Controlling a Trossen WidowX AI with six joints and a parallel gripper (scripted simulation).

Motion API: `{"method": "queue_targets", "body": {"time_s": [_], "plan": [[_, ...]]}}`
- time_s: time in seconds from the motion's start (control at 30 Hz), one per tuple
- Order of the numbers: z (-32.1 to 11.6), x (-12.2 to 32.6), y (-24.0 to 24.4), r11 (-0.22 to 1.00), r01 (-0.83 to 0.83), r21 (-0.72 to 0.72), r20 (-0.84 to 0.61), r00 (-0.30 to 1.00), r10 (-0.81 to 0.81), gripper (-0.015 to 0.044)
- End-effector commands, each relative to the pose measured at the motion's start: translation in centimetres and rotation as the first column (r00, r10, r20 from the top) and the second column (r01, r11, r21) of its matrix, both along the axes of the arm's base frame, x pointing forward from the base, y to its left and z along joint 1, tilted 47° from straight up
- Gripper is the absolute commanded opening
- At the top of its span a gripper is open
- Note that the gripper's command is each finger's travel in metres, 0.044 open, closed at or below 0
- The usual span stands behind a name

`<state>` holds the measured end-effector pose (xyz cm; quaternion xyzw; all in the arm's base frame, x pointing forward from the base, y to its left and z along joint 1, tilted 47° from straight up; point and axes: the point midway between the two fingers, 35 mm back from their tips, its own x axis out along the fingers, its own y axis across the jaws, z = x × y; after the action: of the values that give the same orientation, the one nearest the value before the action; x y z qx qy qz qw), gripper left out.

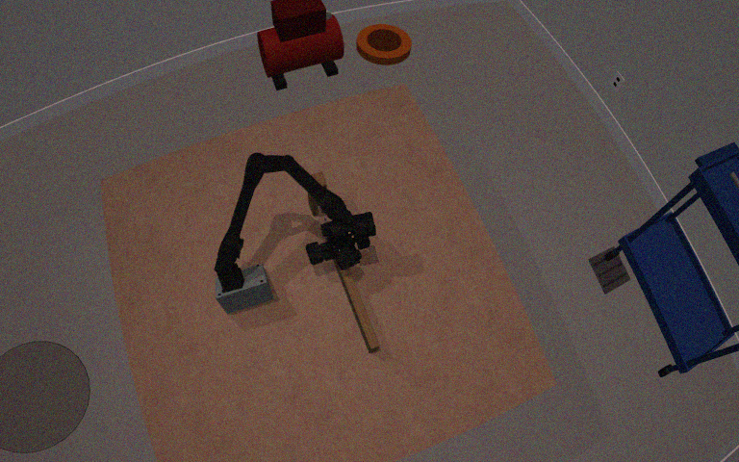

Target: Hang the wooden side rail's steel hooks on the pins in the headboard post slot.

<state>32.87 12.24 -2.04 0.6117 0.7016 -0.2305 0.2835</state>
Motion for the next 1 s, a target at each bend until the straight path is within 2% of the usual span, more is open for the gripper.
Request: {"method": "queue_targets", "body": {"time_s": [0.0, 0.97], "plan": [[0.0, 0.02, 0.0, 1.0, 0.001, 0.0, -0.001, 1.0, -0.001, 0.0], [0.25, 0.06, -0.27, 1.0, -0.009, 0.004, 0.013, 1.0, 0.009, 0.0]]}}
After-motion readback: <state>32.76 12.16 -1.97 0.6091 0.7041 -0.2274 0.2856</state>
